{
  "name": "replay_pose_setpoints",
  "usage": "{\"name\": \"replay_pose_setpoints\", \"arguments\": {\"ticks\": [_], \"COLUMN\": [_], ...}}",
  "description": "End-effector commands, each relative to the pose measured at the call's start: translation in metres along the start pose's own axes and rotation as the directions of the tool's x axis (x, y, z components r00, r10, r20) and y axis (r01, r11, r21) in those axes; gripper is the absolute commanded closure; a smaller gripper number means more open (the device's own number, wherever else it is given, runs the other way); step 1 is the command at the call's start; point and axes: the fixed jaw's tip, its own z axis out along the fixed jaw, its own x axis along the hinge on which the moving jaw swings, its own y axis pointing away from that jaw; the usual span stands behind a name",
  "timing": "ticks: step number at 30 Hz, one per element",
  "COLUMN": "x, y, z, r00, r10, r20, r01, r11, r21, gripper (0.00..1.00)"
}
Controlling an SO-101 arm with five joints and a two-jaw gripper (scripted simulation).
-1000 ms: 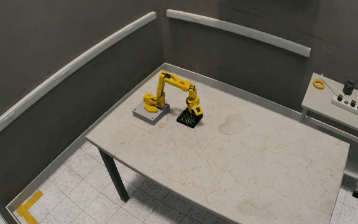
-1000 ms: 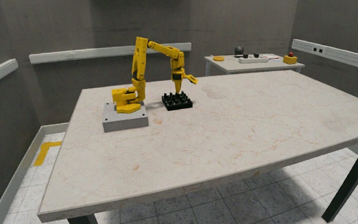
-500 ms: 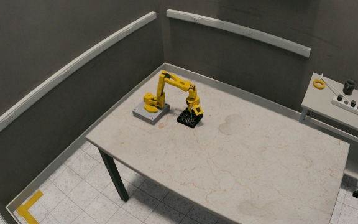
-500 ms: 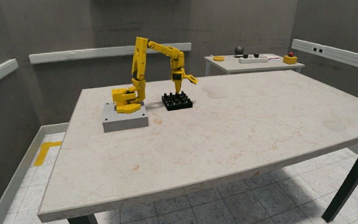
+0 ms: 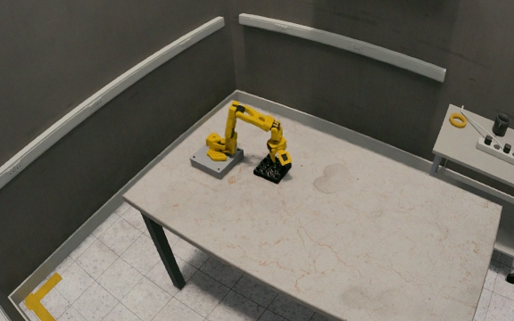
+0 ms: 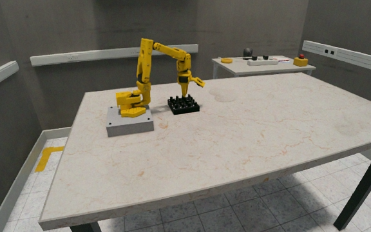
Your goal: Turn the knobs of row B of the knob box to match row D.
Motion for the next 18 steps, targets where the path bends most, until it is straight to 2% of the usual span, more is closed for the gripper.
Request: {"name": "replay_pose_setpoints", "arguments": {"ticks": [1,18], "x": [0.002,0.003], "y": [0.001,0.001], "z": [0.004,0.022], "r00": [1.000,1.000], "r10": [0.001,0.001], "r20": [-0.009,-0.009], "r01": [-0.001,-0.001], "r11": [1.000,1.000], "r21": [0.008,0.008], "gripper": [0.90,0.90]}}
